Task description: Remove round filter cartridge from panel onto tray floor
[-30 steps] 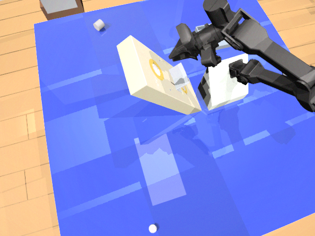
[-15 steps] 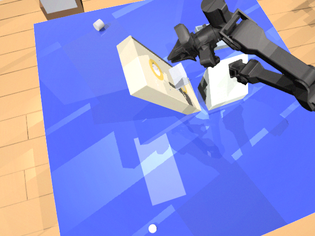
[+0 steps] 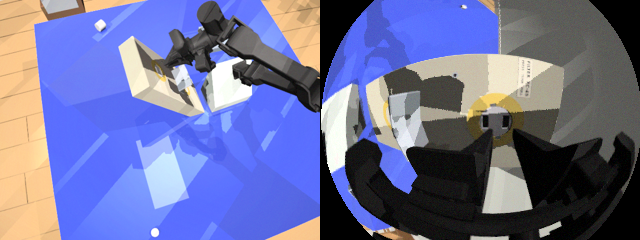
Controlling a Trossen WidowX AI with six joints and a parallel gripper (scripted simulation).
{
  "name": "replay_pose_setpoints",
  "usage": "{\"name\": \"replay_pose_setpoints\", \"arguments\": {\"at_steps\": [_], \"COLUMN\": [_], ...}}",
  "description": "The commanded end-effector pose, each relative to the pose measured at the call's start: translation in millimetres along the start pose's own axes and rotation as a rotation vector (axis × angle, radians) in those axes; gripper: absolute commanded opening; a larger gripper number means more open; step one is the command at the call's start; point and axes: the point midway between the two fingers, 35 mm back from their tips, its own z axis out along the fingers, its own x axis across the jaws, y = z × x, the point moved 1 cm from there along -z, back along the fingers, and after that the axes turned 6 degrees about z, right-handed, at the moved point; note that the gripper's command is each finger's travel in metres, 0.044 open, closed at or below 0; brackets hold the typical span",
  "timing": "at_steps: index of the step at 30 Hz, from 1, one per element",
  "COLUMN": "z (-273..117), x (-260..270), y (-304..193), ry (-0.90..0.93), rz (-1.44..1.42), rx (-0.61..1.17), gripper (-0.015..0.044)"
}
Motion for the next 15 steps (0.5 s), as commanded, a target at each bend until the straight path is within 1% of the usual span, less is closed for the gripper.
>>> {"name": "replay_pose_setpoints", "arguments": {"at_steps": [1,15], "z": [7,25], "x": [5,5], "y": [-3,0], "ry": [0.008,0.002], "rz": [0.018,0.020], "rx": [0.003,-0.003], "gripper": [0.0110,0.0110]}}
